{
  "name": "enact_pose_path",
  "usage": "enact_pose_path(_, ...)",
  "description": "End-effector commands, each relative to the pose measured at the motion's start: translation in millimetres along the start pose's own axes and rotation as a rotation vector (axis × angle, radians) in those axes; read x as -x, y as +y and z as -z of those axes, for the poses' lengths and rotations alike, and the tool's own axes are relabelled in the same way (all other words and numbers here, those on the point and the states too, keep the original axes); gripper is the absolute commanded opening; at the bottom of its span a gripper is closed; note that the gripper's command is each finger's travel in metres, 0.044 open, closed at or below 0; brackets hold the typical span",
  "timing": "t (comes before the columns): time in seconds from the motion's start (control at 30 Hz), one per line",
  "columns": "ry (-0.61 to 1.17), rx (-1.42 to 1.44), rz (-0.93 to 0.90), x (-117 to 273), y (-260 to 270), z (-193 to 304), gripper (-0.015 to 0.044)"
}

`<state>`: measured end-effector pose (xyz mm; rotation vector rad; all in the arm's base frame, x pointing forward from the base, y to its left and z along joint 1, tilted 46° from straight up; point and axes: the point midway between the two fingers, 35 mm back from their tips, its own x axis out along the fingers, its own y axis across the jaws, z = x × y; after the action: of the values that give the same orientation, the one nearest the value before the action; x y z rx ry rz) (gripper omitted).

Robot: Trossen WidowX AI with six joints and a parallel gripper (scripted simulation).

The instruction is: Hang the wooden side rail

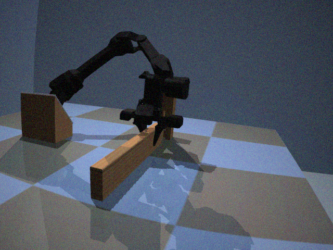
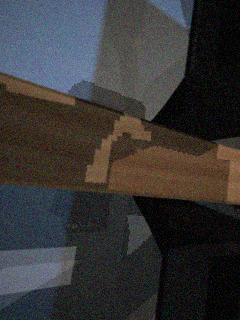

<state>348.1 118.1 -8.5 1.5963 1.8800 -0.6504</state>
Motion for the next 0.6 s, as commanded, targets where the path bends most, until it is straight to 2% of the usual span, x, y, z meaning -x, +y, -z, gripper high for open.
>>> enact_pose_path(0.0,0.000,0.008,-0.010,4.0,2.0,-0.6,0.0000)
enact_pose_path(0.57,-0.001,0.008,-0.010,6.8,2.0,-0.6,0.0000)
